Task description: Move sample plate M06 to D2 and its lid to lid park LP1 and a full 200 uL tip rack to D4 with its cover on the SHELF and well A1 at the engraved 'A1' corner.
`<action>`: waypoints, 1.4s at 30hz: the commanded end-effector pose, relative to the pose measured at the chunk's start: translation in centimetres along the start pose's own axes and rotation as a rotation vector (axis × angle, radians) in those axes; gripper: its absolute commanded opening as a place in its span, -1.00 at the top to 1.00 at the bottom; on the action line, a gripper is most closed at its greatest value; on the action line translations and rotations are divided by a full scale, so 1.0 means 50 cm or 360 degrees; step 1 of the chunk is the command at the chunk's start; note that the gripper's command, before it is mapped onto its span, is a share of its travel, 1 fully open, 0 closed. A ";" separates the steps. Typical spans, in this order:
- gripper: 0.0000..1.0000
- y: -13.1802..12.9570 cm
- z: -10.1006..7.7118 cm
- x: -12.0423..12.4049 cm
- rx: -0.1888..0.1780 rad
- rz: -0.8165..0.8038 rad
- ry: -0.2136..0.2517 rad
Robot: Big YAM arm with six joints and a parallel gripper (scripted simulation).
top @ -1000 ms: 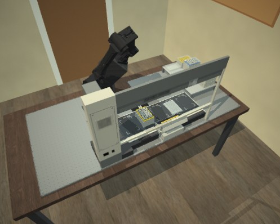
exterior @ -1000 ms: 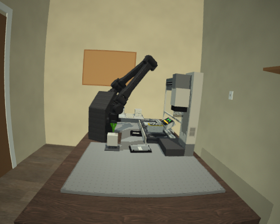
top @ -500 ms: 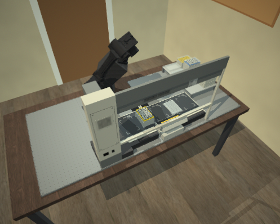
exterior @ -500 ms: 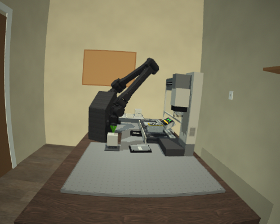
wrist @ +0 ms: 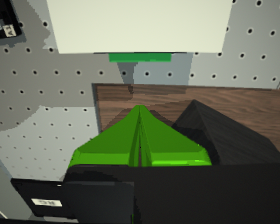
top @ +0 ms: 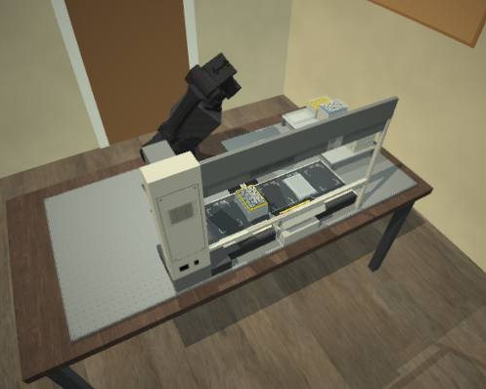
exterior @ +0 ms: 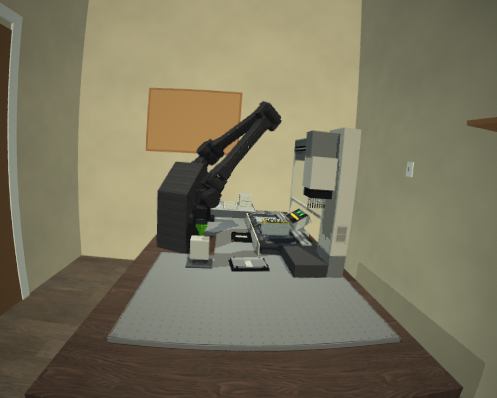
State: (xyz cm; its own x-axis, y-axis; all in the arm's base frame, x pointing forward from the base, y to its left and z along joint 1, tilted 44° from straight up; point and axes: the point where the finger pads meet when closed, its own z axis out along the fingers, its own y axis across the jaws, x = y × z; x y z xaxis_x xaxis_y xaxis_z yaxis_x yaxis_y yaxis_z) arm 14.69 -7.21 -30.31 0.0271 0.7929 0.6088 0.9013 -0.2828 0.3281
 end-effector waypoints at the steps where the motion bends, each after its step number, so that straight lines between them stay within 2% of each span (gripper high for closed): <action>1: 1.00 -0.007 0.000 -0.012 -0.0007 0.0012 0.0007; 11: 1.00 -0.007 0.000 -0.039 -0.0009 0.0011 0.0006; 12: 1.00 0.012 -0.012 -0.055 -0.0016 -0.0028 -0.0023; 13: 1.00 0.009 -0.013 -0.060 -0.0022 -0.0014 -0.0025; 17: 1.00 -0.006 -0.001 -0.061 -0.0010 0.0010 0.0004; 20: 1.00 0.006 -0.006 -0.068 -0.0007 -0.0021 -0.0008; 42: 1.00 -0.002 -0.004 -0.080 -0.0011 0.0002 -0.0004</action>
State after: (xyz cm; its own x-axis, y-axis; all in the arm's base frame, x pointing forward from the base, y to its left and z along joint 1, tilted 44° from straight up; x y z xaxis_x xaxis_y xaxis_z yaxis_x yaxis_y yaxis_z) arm 14.57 -9.62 -32.23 0.0223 0.7889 0.6141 0.9017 -0.2812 0.3285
